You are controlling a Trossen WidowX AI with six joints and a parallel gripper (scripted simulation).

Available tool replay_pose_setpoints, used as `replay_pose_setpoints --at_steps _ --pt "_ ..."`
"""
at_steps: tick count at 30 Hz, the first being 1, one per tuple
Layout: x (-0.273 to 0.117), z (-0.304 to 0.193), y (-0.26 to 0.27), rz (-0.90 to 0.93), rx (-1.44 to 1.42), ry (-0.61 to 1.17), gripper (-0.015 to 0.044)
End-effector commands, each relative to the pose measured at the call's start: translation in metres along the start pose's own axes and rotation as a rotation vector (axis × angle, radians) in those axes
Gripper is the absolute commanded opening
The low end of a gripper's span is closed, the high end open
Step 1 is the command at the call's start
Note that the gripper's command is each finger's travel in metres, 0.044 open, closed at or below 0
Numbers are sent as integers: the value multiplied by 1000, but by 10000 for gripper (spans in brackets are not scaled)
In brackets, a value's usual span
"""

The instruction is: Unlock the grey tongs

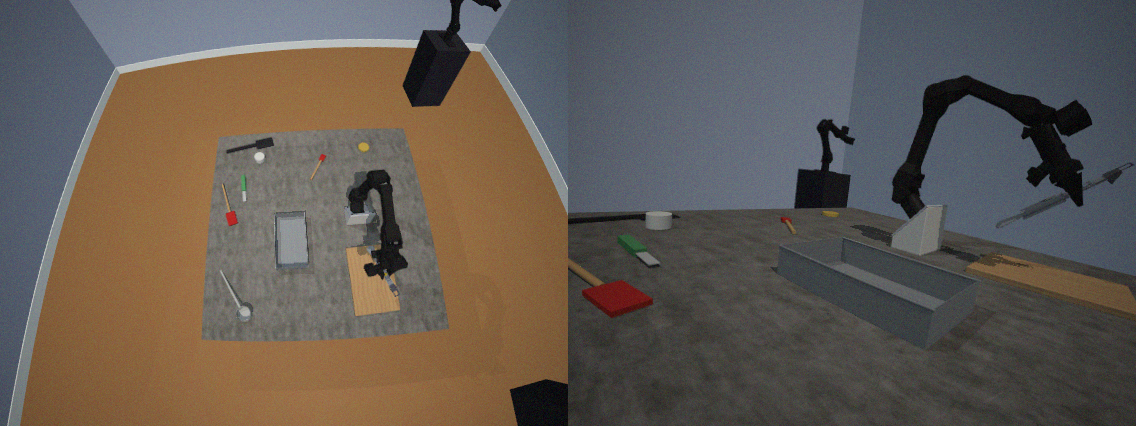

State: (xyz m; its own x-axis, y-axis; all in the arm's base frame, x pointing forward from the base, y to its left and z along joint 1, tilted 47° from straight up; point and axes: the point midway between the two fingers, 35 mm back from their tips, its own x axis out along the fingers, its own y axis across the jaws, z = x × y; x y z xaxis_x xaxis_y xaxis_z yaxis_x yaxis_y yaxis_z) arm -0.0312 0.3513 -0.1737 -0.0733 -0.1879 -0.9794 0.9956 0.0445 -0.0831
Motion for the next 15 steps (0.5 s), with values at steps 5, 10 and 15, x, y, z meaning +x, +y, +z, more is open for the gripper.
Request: replay_pose_setpoints --at_steps 5,10,15 --pt "5 -1 0 6 5 -88 -150" --pt "9 2 0 6 9 -155 -150" --pt "12 5 0 8 13 -222 -150"
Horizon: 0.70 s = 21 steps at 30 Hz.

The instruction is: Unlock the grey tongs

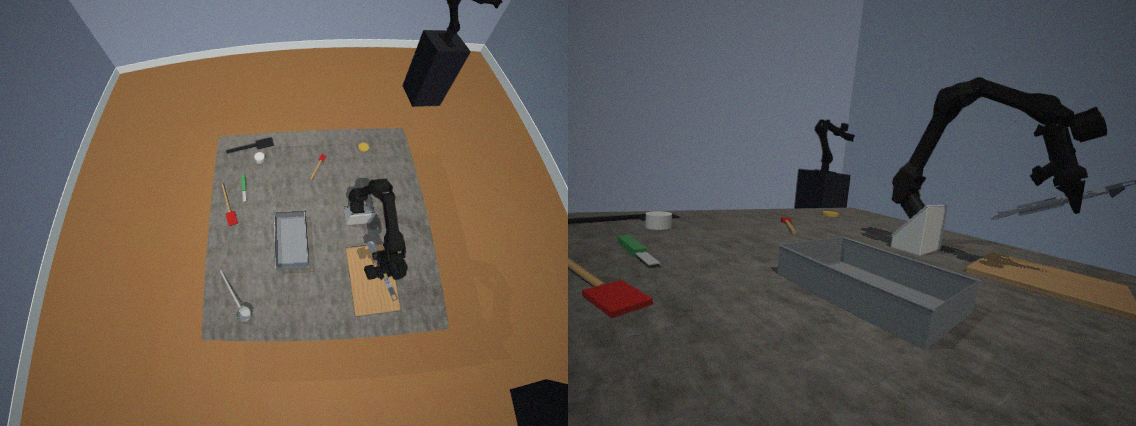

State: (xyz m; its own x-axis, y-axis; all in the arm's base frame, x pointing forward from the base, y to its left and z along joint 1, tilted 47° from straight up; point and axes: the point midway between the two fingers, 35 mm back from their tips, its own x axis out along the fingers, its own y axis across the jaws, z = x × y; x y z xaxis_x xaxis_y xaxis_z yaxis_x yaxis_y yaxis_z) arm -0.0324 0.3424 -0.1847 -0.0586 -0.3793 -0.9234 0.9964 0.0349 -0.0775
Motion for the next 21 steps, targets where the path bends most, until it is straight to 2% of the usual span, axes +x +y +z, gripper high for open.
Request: replay_pose_setpoints --at_steps 1,21 --pt "0 -1 0 5 4 -36 -150" --pt "9 14 -1 11 22 -305 -150"
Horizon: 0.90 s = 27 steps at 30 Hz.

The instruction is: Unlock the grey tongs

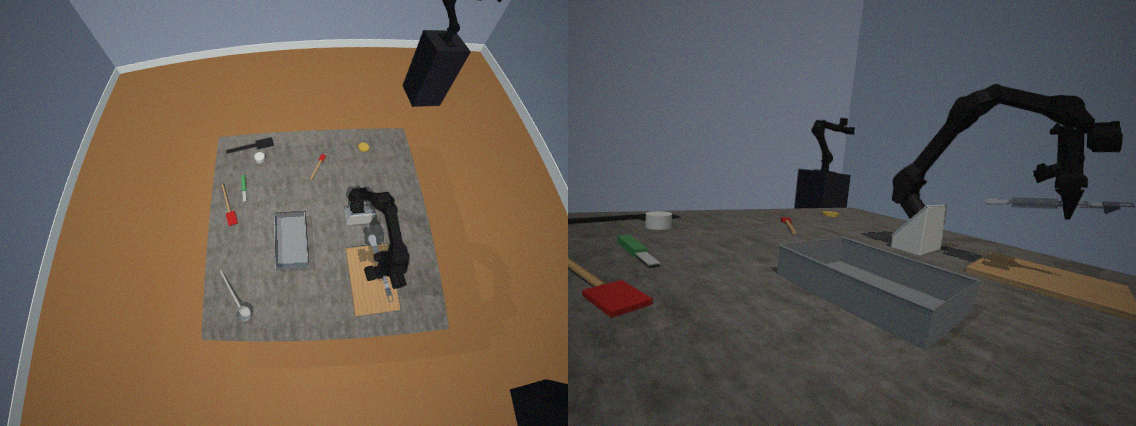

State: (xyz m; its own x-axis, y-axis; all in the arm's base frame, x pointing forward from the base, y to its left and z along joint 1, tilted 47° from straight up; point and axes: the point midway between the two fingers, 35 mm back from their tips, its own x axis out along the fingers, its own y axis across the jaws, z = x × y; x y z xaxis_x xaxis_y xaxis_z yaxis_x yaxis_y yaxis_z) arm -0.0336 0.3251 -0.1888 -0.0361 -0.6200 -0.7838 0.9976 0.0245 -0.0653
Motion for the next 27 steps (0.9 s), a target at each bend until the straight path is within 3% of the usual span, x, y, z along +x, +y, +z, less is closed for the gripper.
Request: replay_pose_setpoints --at_steps 1,27 --pt "-1 1 0 6 8 -38 -150" --pt "22 3 0 5 7 -72 -150"
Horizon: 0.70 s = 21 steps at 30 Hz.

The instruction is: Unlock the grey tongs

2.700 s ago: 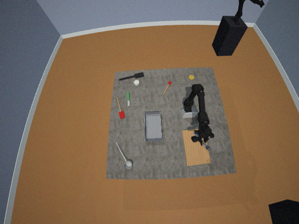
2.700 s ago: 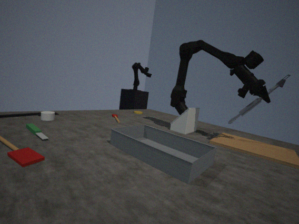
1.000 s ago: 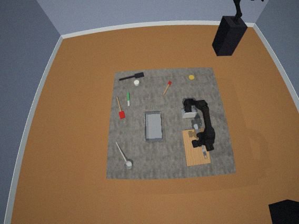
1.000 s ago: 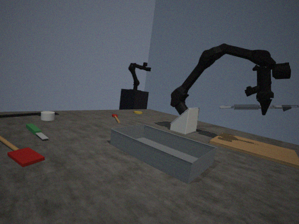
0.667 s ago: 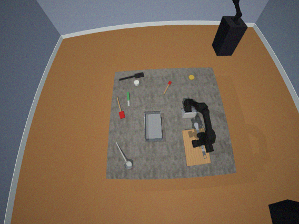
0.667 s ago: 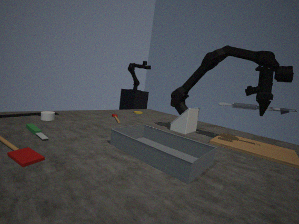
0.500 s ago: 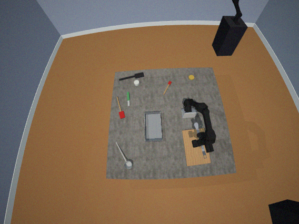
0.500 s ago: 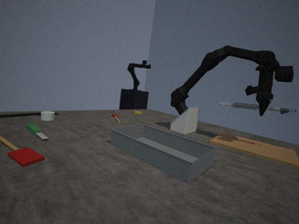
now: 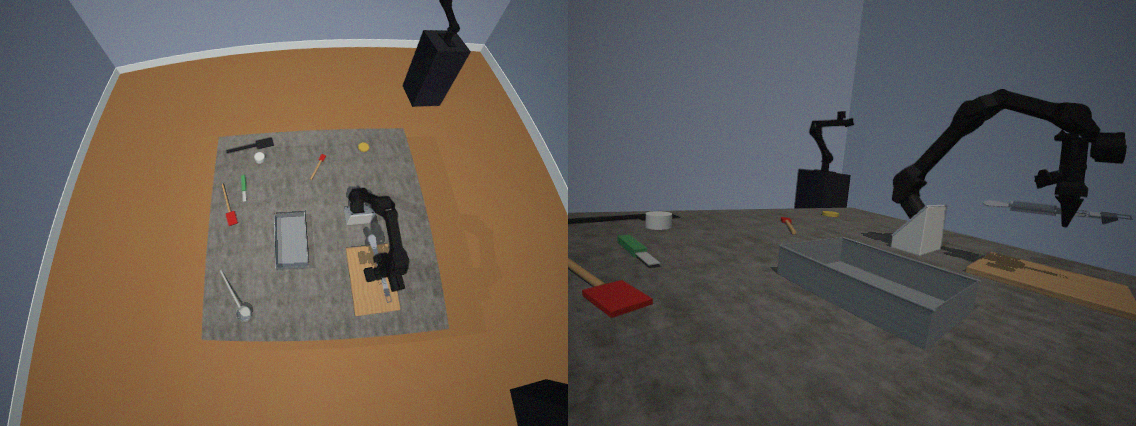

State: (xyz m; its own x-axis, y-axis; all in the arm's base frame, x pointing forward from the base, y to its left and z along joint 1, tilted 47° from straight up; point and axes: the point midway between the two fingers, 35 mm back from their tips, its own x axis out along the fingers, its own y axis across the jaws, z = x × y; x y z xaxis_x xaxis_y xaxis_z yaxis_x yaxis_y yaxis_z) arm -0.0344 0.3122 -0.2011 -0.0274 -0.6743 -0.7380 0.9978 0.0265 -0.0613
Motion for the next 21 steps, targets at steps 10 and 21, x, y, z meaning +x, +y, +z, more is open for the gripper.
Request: replay_pose_setpoints --at_steps 10,21 --pt "21 0 0 -1 4 0 -150" --pt "39 0 0 -2 1 -1 -150"
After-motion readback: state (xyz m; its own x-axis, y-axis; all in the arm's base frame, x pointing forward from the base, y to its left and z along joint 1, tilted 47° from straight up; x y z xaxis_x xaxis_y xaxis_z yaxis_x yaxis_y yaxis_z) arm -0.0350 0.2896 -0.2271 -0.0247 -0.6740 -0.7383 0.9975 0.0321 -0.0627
